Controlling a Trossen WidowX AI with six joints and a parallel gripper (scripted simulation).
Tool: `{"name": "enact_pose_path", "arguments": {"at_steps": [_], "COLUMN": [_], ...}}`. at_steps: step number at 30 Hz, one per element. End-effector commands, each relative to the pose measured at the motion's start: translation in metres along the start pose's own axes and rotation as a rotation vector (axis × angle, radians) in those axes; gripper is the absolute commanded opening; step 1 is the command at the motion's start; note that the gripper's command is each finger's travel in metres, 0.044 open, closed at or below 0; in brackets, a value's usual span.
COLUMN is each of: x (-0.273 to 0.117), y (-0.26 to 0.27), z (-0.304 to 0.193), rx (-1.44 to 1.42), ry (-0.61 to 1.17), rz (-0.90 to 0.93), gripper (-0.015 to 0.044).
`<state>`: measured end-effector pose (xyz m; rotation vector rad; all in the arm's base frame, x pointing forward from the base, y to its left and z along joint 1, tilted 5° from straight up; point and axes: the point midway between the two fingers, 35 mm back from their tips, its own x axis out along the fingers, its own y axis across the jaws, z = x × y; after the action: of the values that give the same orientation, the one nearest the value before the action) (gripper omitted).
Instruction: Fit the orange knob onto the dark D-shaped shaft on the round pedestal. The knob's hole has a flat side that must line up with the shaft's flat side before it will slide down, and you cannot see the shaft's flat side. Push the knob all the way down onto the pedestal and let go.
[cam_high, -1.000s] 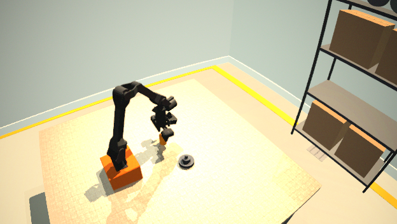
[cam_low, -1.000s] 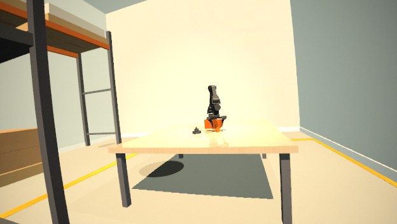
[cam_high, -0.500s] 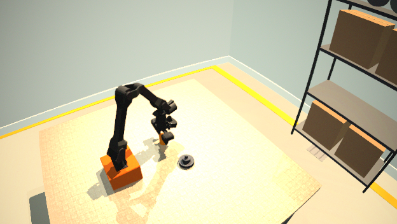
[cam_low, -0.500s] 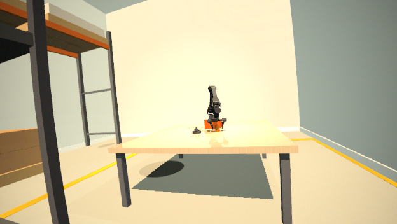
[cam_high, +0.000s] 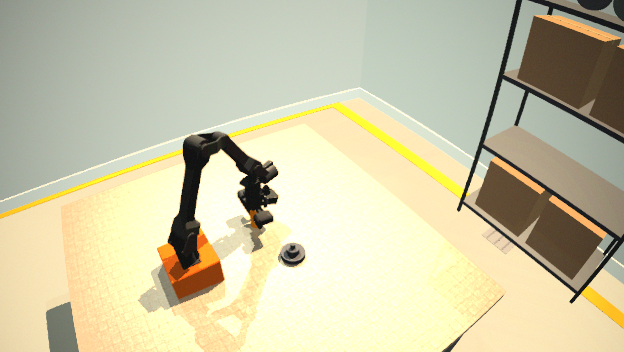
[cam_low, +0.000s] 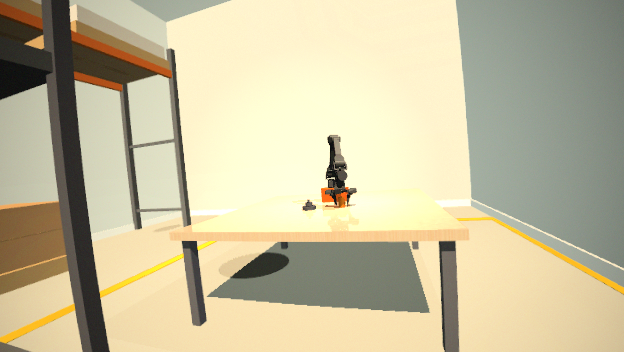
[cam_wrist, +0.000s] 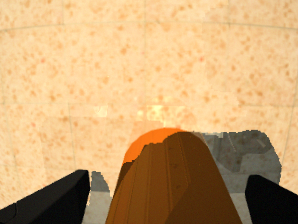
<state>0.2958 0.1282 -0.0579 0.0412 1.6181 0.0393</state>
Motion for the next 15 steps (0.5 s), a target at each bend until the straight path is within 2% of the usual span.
{"name": "enact_pose_path", "arguments": {"at_steps": [1,3,9,14,15], "x": [0.000,0.000,0.000,-0.017,-0.022], "y": [0.000,0.000,0.000,-0.002,-0.001], "z": [0.000,0.000,0.000,0.015,0.016], "rx": [0.003,0.003,0.003,0.027,0.026], "ry": [-0.003,-0.003,-0.003,-0.059,-0.056], "rz": [0.000,0.000,0.000,0.000,0.000], "gripper": [0.0230,0.0177,0.0138,0.0006,0.0000]}}
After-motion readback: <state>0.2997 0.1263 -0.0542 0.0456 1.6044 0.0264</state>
